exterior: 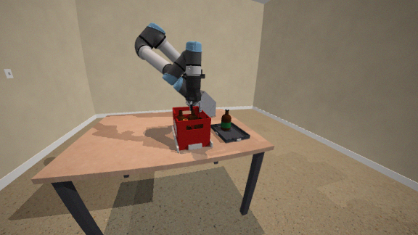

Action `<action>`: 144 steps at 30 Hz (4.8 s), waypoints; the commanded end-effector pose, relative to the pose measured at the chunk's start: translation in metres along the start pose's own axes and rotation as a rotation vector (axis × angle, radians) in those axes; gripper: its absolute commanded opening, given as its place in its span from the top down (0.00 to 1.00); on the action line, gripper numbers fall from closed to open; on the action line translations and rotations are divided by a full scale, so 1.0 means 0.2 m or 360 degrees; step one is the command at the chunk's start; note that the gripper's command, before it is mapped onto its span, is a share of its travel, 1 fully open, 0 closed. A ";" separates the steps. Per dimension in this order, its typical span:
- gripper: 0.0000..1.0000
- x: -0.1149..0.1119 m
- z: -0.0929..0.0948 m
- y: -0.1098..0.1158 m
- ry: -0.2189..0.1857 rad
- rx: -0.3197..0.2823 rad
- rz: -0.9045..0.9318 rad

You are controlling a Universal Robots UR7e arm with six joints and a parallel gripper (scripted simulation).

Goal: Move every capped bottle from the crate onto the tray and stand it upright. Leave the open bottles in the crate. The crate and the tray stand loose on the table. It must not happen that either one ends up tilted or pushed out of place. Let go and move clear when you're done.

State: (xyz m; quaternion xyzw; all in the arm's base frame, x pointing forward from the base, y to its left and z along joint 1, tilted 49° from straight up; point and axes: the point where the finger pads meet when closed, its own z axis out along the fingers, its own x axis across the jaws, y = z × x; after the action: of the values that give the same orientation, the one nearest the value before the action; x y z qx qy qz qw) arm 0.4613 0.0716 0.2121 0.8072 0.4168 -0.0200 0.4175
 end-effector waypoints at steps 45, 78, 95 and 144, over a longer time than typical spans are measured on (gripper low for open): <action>0.00 -0.21 0.08 0.21 0.0003 -0.0001 0.0000; 0.00 -0.22 0.20 0.21 0.0003 -0.0001 0.0000; 0.00 -0.21 0.28 0.21 0.0003 -0.0001 0.0000; 1.00 -0.21 0.40 0.21 0.0003 -0.0001 0.0000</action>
State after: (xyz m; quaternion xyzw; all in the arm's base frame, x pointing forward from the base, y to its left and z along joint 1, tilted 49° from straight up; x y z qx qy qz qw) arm 0.4880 -0.0255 0.2032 0.8072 0.4172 -0.0197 0.4172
